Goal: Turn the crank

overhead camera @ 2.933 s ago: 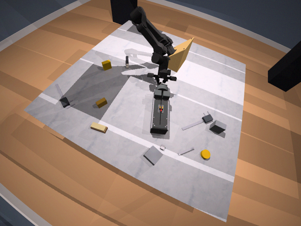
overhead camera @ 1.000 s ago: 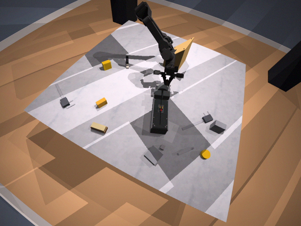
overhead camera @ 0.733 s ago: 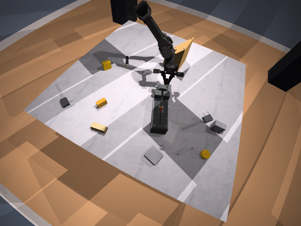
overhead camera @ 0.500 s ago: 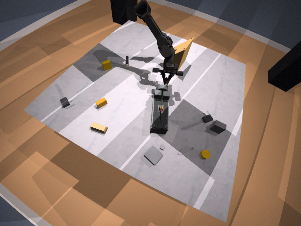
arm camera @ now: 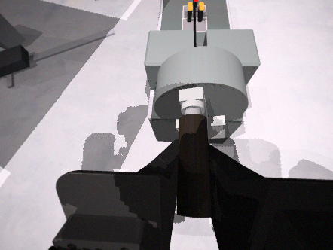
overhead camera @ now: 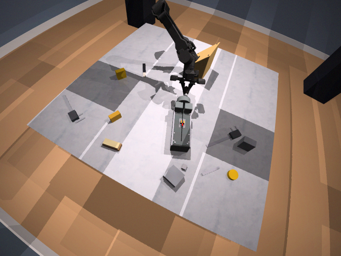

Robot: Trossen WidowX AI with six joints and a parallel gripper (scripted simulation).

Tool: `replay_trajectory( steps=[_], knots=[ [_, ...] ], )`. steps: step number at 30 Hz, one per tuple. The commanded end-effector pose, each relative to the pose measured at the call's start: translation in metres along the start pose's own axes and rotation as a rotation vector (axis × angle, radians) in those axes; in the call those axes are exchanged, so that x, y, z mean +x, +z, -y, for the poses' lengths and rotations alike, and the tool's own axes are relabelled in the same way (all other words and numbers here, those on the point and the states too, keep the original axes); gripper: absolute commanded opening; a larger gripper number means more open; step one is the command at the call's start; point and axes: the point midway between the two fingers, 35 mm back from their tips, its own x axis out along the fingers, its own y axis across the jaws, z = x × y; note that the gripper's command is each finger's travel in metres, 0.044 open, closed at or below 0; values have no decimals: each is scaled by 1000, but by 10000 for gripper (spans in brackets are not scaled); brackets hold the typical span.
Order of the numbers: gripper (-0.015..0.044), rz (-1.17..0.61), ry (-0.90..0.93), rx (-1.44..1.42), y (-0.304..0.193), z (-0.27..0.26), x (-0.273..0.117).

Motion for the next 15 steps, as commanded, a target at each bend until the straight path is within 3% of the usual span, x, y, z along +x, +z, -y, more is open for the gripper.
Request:
replay_trajectory(
  steps=[1, 15],
  knots=[
    [0, 3, -15, 5, 2, 9, -2],
    [0, 2, -16, 4, 0, 21, 0]
  ],
)
